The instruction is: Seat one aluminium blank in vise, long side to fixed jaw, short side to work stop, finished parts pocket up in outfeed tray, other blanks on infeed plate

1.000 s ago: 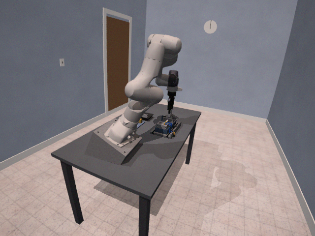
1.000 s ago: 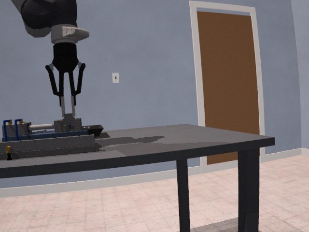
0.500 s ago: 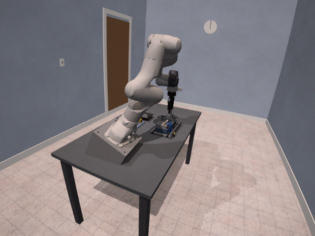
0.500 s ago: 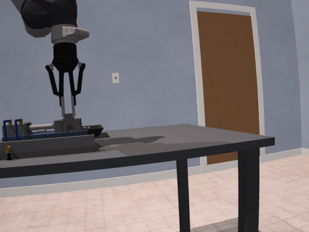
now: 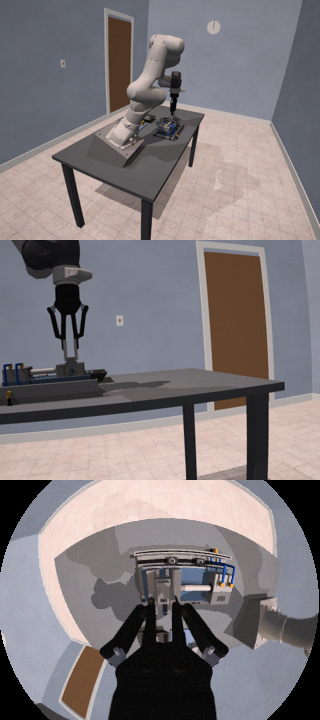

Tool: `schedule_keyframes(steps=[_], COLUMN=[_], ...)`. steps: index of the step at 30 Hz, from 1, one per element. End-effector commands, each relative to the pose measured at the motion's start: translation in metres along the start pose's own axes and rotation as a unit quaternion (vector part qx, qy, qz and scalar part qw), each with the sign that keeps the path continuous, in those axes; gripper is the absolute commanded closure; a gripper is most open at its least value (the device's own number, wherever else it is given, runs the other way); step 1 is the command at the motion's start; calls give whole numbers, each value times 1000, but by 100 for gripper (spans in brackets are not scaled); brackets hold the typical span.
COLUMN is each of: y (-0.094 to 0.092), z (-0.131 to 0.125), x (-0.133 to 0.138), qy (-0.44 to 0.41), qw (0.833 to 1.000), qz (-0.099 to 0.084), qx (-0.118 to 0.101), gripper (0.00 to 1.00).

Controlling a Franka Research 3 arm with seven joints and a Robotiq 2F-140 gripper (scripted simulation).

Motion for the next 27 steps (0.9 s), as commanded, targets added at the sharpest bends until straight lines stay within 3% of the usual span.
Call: schedule_keyframes(steps=[1,27], y=[-2,-38], z=[0,0], x=[1,1], qy=[-1,-1], qw=[1000,1000], qz=[0,0], qx=[0,0], gripper=[100,100])
Point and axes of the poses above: the point where the finger pads meet when closed, its own y axis out along the fingers, its own x axis across the jaws, z = x × y, the point moved 7 cm from there along -y, back along the fingers, and after that the axes turned 7 degrees about -y, right-handed, at the moved point
